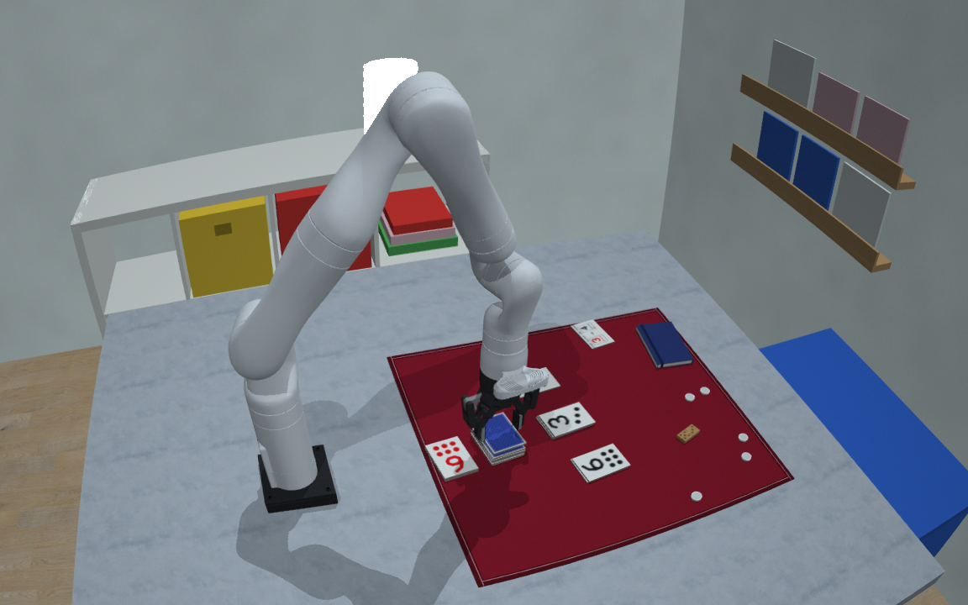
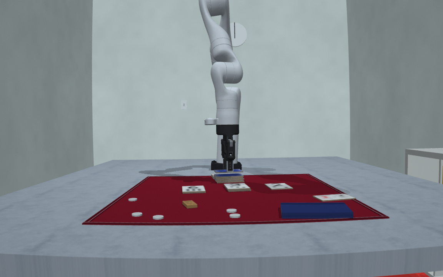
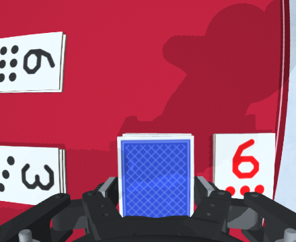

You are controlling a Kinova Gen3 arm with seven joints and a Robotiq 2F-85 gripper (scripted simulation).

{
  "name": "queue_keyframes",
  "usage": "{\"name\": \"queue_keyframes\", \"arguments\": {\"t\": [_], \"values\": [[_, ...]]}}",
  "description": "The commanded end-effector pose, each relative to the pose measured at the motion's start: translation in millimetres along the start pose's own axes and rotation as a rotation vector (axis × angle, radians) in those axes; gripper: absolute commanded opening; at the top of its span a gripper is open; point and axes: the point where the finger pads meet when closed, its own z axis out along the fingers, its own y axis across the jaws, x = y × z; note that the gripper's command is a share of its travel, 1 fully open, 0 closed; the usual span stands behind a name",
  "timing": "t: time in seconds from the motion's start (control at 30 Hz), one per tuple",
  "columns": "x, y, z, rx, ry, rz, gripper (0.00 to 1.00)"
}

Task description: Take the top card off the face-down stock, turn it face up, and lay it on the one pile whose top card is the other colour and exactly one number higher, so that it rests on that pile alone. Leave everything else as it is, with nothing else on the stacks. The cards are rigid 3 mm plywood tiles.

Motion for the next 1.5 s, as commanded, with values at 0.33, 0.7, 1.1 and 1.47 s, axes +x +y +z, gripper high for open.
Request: {"name": "queue_keyframes", "arguments": {"t": [0.33, 0.7, 1.1, 1.47], "values": [[0.6, -0.9, -1.2, 0.003, 0.001, 0.001, 0.72], [1.8, -0.9, -1.2, 0.003, 0.001, 0.001, 0.72], [12.0, -0.7, -1.2, 0.003, 0.001, 0.004, 0.72], [20.3, -0.6, -1.2, 0.003, 0.001, 0.006, 0.72]]}}
